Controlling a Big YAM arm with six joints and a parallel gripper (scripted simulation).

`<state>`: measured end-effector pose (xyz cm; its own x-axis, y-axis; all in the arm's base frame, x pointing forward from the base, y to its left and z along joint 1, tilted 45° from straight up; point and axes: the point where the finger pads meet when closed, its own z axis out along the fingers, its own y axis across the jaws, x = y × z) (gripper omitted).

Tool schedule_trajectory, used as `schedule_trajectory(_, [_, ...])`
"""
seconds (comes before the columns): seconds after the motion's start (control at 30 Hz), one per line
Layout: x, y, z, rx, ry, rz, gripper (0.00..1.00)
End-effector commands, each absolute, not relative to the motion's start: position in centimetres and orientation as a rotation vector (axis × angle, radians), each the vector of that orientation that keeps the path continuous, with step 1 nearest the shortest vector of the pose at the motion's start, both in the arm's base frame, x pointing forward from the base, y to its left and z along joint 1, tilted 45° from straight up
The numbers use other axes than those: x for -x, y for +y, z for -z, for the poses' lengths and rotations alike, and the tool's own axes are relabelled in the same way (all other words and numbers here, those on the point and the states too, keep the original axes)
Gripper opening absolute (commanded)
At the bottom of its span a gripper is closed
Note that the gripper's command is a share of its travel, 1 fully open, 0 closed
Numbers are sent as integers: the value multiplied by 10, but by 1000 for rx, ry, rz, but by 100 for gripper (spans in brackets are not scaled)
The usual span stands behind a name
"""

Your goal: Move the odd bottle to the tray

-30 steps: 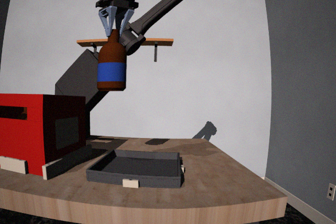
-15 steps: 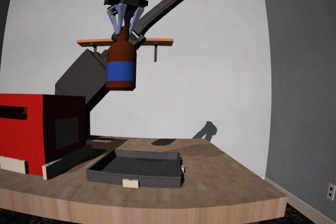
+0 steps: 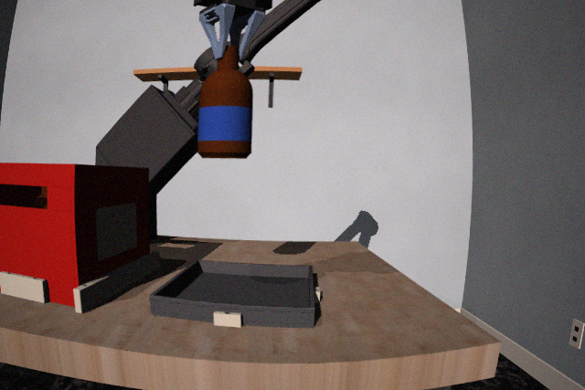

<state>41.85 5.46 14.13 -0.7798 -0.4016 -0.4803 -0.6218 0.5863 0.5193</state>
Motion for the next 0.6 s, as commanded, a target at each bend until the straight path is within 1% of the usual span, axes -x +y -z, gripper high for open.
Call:
schedule_trajectory(0.0, [-433, 60, -173, 852, 2469, -954, 0])
schedule_trajectory(0.43, [-437, 68, -182, 852, 2468, -956, 0])
schedule_trajectory(0.47, [-440, 54, -183, 807, 2474, -944, 0])
schedule_trajectory(0.57, [-439, 62, -184, 830, 2471, -949, 0])
